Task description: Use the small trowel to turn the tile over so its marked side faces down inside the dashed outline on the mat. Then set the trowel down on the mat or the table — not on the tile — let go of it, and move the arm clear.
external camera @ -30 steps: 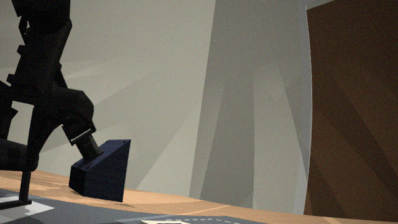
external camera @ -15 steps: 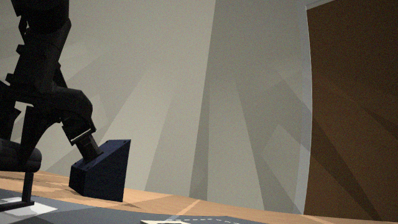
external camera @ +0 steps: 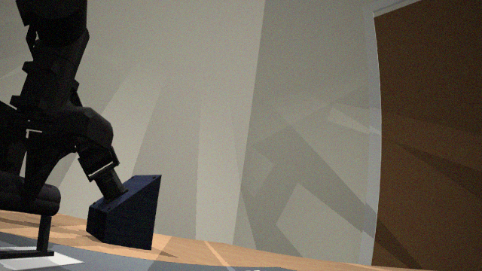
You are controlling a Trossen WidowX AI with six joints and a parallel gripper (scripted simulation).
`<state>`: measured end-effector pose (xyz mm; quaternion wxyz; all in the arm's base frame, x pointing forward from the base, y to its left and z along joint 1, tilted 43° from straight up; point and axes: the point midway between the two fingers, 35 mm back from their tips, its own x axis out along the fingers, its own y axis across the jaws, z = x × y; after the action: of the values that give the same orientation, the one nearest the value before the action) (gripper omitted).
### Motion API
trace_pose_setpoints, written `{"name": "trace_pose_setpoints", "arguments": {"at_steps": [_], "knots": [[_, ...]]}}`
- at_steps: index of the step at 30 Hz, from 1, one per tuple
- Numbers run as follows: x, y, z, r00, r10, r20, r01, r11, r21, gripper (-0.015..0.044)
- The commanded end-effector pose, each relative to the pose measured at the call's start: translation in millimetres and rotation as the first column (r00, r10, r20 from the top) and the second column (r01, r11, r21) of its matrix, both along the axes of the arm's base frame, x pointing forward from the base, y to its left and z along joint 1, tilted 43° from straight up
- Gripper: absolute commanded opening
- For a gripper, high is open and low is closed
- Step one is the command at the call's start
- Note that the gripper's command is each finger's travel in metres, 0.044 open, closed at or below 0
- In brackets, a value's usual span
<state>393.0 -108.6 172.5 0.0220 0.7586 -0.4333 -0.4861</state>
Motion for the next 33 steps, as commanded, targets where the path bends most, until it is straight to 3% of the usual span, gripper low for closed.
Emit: {"name": "trace_pose_setpoints", "arguments": {"at_steps": [1,11,18,23,33], "knots": [[0.0,-0.9,-1.1,0.992,-0.093,0.083,0.091,0.995,0.027,0.013],[0.0,-0.9,-1.1,0.916,-0.302,0.263,0.283,0.953,0.107,0.013],[0.0,-0.9,-1.1,0.908,-0.315,0.274,0.295,0.949,0.113,0.013],[0.0,-0.9,-1.1,0.908,-0.315,0.274,0.295,0.949,0.113,0.0261],[0.0,-0.9,-1.1,0.908,-0.315,0.274,0.295,0.949,0.113,0.027]]}}
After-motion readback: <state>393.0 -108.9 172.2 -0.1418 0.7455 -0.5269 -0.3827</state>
